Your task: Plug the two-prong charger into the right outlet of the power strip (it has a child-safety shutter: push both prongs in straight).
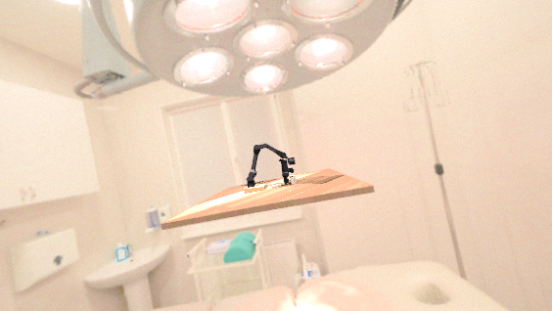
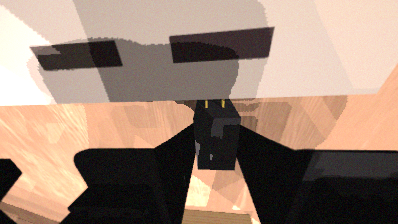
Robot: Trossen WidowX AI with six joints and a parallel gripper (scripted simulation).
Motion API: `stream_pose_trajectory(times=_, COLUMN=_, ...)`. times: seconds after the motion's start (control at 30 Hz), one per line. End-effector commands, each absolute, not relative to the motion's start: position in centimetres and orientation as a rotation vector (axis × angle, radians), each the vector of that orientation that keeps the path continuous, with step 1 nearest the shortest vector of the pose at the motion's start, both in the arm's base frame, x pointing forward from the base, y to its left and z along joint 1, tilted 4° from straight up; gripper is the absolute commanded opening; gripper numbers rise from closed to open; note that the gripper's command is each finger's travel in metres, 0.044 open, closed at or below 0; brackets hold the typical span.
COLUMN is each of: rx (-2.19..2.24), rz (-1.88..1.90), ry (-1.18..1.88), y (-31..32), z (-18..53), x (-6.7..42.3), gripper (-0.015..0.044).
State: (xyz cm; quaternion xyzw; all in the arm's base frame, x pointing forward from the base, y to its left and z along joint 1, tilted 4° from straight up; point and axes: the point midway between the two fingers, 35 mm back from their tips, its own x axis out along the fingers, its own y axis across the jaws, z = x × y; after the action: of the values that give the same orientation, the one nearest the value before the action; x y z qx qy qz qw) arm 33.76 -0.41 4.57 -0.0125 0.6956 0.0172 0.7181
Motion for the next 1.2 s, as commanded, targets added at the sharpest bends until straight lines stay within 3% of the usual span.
stream_pose_trajectory(times=0.0, rx=-0.035, rz=0.038, ry=1.539, y=-0.47, z=4.62, x=33.9, gripper=0.0)
stream_pose_trajectory(times=1.17, rx=-0.035, rz=0.038, ry=1.538, y=-0.44, z=4.76, x=34.87, gripper=0.0)
